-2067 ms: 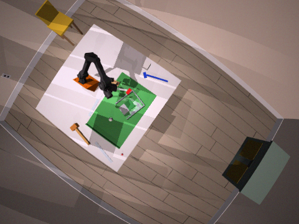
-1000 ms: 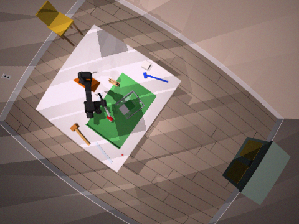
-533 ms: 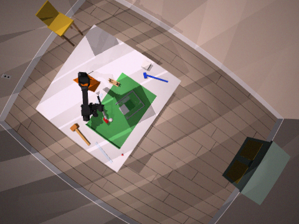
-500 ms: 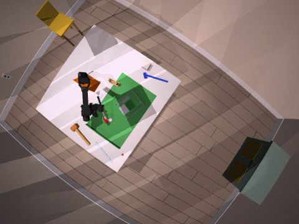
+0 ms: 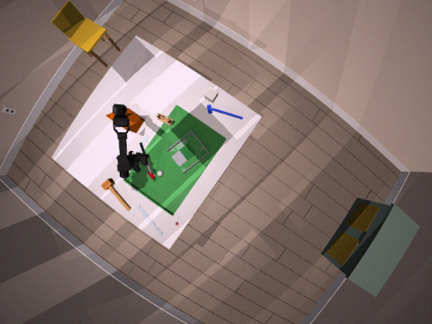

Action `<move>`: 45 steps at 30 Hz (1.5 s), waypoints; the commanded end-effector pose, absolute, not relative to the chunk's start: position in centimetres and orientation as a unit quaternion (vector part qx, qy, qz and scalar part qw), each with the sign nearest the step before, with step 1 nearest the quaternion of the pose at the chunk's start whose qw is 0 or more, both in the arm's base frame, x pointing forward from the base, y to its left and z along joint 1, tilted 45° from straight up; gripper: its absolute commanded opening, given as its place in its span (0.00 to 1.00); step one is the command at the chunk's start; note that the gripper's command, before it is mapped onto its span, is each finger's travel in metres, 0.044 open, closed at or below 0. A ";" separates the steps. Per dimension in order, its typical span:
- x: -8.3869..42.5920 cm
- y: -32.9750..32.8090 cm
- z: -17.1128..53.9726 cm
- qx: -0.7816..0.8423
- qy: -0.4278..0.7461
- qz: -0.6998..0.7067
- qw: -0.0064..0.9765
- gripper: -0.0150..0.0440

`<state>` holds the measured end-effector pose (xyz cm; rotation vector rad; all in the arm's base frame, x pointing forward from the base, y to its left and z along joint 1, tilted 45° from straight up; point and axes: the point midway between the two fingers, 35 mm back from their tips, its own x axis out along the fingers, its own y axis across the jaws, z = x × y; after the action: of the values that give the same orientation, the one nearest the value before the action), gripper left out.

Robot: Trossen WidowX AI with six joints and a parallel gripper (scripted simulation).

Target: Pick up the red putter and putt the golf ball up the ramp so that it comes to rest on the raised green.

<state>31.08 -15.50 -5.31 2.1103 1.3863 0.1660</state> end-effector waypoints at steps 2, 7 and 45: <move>31.1 -15.6 -6.1 0.796 0.520 0.063 0.303 0.25; 30.9 -15.5 -6.9 0.796 0.520 0.063 0.304 0.25; 28.9 -17.4 -11.1 0.798 0.520 0.060 0.298 0.25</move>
<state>28.85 -17.41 -11.19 2.1236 1.3817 0.1590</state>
